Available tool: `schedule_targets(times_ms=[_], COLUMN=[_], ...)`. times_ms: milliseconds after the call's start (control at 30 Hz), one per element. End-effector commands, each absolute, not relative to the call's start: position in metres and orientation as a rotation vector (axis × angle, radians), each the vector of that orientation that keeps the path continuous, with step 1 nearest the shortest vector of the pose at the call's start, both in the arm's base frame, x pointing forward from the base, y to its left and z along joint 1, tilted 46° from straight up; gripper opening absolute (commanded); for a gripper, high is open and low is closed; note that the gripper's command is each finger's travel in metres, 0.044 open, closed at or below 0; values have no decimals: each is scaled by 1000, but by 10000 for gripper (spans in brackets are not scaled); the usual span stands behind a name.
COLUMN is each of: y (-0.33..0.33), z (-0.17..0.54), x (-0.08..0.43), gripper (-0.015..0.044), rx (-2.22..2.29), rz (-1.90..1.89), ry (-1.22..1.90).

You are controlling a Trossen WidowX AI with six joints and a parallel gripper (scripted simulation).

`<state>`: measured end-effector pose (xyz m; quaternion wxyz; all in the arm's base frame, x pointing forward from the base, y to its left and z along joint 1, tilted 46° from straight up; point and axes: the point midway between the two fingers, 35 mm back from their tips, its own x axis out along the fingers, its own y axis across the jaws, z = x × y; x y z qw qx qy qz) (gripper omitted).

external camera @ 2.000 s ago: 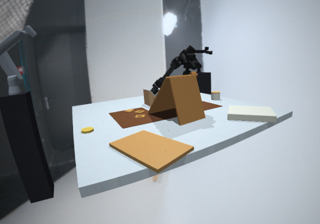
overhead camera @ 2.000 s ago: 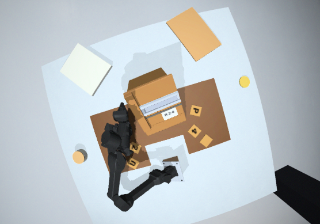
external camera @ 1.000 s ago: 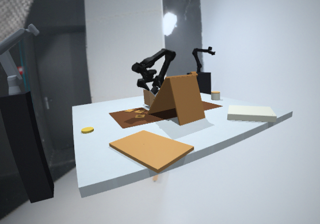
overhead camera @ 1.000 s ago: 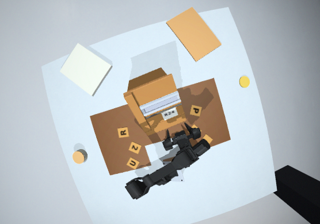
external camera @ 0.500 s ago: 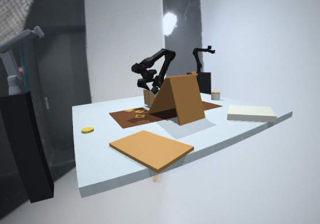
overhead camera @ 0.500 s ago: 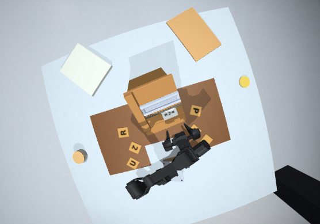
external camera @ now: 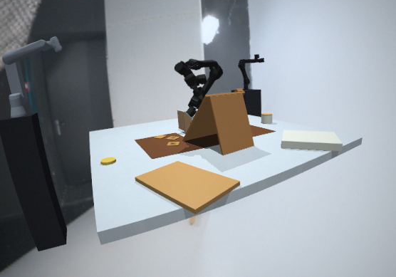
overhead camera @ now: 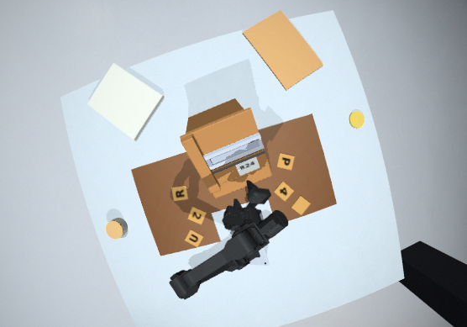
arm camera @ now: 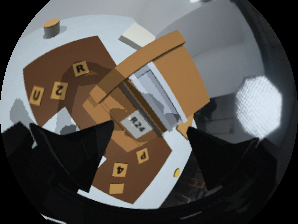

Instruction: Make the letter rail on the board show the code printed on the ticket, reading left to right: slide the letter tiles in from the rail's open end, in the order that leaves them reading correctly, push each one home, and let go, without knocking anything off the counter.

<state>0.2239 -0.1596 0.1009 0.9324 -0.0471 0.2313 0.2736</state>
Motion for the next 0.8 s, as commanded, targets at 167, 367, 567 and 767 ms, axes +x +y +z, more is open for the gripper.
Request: schedule_targets(times_ms=[167,367,567,767], y=[-149,-149,-149,-151], z=[173,173,173,172], x=[220,220,220,220], gripper=[440,440,440,440], rx=[-690,-690,-690,-690], rz=[685,685,685,685], ry=[355,355,355,355])
